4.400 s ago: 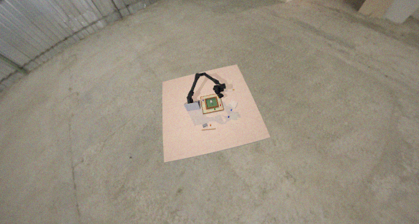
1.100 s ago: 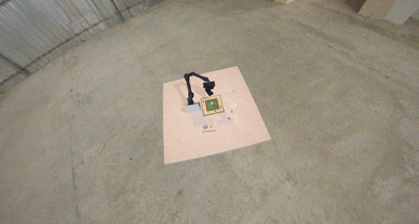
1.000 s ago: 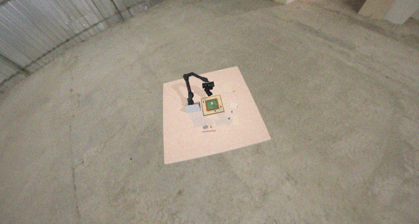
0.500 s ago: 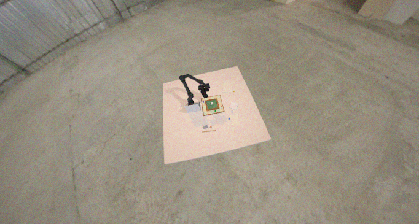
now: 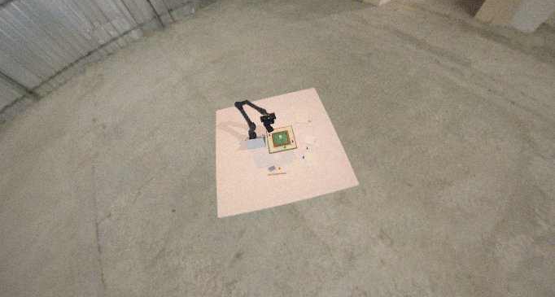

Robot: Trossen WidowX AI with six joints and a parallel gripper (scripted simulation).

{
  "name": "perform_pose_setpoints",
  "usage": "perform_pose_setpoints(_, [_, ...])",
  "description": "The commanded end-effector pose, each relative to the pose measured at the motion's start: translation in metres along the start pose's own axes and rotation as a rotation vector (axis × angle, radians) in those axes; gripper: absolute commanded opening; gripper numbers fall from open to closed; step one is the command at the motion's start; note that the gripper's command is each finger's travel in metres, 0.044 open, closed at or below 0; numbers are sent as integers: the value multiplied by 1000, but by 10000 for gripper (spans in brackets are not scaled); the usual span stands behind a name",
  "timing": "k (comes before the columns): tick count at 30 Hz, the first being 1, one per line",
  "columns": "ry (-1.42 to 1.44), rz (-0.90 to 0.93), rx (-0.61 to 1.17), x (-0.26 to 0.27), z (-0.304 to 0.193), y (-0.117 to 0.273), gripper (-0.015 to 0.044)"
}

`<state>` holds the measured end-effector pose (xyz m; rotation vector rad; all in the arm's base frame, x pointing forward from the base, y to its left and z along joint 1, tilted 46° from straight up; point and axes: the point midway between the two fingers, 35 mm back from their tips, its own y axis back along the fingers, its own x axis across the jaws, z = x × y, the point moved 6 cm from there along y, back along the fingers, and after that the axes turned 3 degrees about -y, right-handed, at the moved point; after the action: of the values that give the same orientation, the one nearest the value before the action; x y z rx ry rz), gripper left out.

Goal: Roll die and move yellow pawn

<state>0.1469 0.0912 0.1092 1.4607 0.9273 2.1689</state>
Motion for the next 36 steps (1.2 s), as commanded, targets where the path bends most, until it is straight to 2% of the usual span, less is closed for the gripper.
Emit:
perform_pose_setpoints(1, [-6,1,3,0,-1,-10,0])
perform_pose_setpoints(22, [-7,5,2,1,-2,-43,0])
perform_pose_setpoints(32, [0,8,1,1,-1,-38,263])
perform_pose_setpoints(36, [-4,-1,4,0,0,-4,368])
